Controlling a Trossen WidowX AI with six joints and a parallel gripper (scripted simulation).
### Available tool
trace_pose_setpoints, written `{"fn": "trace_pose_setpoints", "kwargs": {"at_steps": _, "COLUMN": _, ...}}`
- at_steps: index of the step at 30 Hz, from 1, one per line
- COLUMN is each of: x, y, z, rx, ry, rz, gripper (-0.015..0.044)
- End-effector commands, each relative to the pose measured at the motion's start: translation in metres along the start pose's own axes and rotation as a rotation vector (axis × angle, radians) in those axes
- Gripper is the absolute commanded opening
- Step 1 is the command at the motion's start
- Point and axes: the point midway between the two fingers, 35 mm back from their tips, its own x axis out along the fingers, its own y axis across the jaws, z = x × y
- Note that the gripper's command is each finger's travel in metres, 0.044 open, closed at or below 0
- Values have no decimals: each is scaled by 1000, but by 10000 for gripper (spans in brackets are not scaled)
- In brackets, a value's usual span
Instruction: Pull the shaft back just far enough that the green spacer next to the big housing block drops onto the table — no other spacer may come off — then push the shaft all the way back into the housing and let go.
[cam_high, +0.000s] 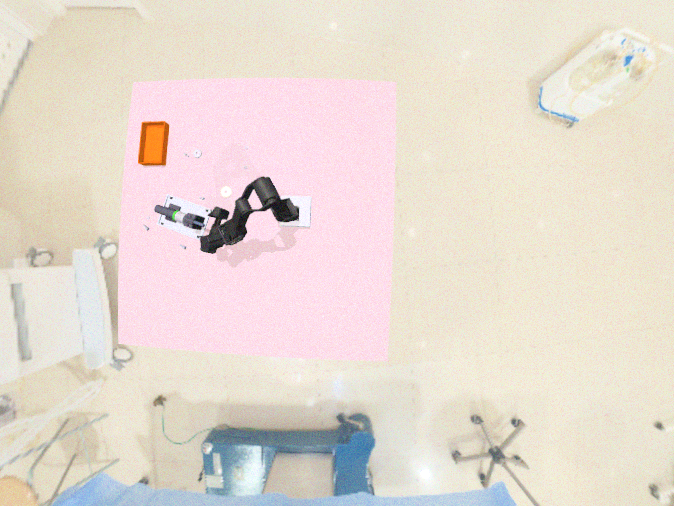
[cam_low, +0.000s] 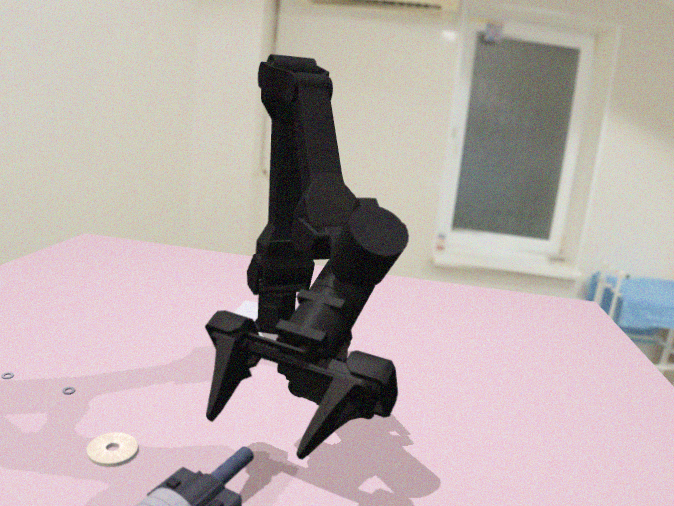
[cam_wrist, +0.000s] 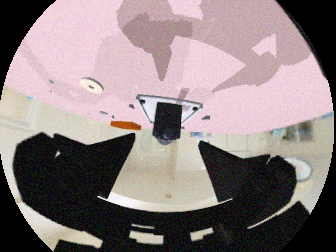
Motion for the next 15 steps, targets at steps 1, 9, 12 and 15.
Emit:
{"fn": "trace_pose_setpoints", "kwargs": {"at_steps": 1, "x": 6, "y": -2, "z": -1, "rx": -4, "ry": 0, "rz": -4, "gripper": 440}}
{"fn": "trace_pose_setpoints", "kwargs": {"at_steps": 9, "x": 18, "y": -2, "z": -2, "rx": -4, "ry": 1, "rz": -4, "gripper": 440}}
{"fn": "trace_pose_setpoints", "kwargs": {"at_steps": 12, "x": 23, "y": -3, "z": -2, "rx": -4, "ry": 1, "rz": -4, "gripper": 440}}
{"fn": "trace_pose_setpoints", "kwargs": {"at_steps": 15, "x": 27, "y": -2, "z": -2, "rx": -4, "ry": 2, "rz": -4, "gripper": 440}}
